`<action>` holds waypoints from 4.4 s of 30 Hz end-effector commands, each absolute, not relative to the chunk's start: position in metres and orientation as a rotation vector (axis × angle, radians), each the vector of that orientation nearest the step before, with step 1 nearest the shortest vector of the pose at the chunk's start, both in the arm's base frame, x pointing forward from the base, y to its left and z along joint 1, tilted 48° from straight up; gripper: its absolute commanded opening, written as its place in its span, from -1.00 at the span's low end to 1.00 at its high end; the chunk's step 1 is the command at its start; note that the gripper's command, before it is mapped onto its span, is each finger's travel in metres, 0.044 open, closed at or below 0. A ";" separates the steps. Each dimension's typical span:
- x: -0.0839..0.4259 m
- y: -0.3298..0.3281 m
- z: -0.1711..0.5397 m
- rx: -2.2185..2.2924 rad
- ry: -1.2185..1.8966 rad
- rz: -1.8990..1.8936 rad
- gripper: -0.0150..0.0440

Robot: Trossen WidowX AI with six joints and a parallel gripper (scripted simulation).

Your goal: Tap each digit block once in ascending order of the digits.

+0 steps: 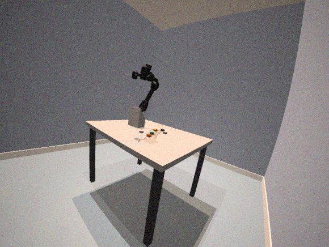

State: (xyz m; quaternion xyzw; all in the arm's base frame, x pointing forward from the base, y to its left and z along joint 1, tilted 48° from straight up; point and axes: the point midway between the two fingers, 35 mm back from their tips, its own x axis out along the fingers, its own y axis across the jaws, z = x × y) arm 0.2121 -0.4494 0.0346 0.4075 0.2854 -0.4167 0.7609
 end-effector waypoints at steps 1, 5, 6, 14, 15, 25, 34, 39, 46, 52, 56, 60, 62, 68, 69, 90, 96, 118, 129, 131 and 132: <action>0.230 -0.395 -0.018 0.861 0.860 -0.705 0.86; 0.240 -0.334 -0.060 0.823 1.071 -0.462 0.86; 0.241 -0.317 -0.069 0.813 1.120 -0.394 0.86; 0.226 -0.176 -0.115 0.753 1.408 0.243 0.86; 0.221 -0.158 -0.117 0.750 1.428 0.329 0.86; 0.210 -0.121 -0.118 0.751 1.460 0.524 0.86; 0.210 -0.121 -0.118 0.751 1.460 0.524 0.86; 0.210 -0.121 -0.118 0.751 1.460 0.524 0.86; 0.246 -0.106 -0.095 0.748 1.460 0.517 0.86; 0.292 -0.071 -0.058 0.754 1.457 0.529 0.86; 0.292 -0.071 -0.058 0.754 1.457 0.529 0.86; 0.292 -0.071 -0.058 0.754 1.457 0.529 0.86; 0.292 -0.071 -0.058 0.754 1.457 0.529 0.86; 0.292 -0.071 -0.058 0.754 1.457 0.529 0.86; 0.292 -0.071 -0.058 0.754 1.457 0.529 0.86; 0.232 0.022 0.036 0.761 1.460 0.533 0.86; 0.232 0.022 0.036 0.761 1.460 0.533 0.86; 0.275 0.074 0.097 0.762 1.457 0.536 0.86; 0.275 0.074 0.097 0.762 1.457 0.536 0.86; 0.275 0.074 0.097 0.762 1.457 0.536 0.86; 0.275 0.074 0.097 0.762 1.457 0.536 0.86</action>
